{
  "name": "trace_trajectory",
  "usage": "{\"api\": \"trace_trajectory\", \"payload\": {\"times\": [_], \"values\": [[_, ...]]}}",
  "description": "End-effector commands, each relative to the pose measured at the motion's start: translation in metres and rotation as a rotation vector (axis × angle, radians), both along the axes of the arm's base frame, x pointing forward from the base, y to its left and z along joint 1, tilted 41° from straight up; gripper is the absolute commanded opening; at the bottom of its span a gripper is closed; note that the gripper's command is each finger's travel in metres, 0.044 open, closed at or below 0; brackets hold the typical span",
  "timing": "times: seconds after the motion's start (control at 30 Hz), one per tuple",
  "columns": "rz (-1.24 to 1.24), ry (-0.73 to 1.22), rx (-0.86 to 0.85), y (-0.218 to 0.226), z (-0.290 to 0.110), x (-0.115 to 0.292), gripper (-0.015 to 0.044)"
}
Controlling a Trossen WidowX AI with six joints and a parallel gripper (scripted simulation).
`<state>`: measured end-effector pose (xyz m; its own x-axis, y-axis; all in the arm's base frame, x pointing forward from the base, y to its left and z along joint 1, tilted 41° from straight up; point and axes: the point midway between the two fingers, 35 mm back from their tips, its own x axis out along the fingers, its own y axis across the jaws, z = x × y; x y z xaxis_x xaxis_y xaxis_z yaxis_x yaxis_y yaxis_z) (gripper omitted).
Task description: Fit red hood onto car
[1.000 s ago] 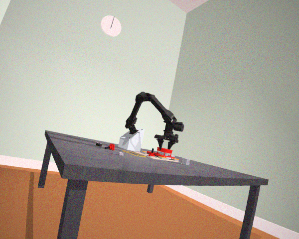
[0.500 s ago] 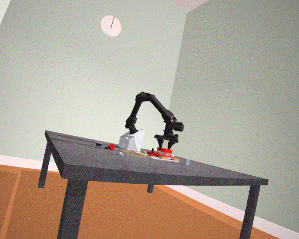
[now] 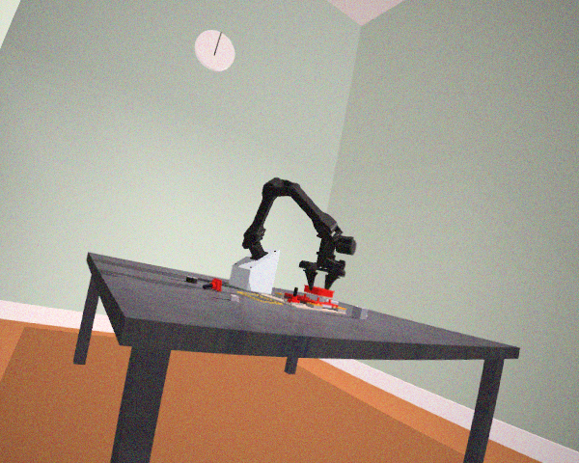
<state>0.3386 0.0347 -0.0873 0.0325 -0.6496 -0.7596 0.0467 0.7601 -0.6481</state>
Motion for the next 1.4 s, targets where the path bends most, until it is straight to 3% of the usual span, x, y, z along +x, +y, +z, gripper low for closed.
{"api": "trace_trajectory", "payload": {"times": [0.0, 1.37], "values": [[0.004, -0.003, -0.004, -0.001, 0.001, 0.001, 0.0], [0.004, -0.003, -0.005, -0.01, -0.01, 0.003, 0.0]]}}
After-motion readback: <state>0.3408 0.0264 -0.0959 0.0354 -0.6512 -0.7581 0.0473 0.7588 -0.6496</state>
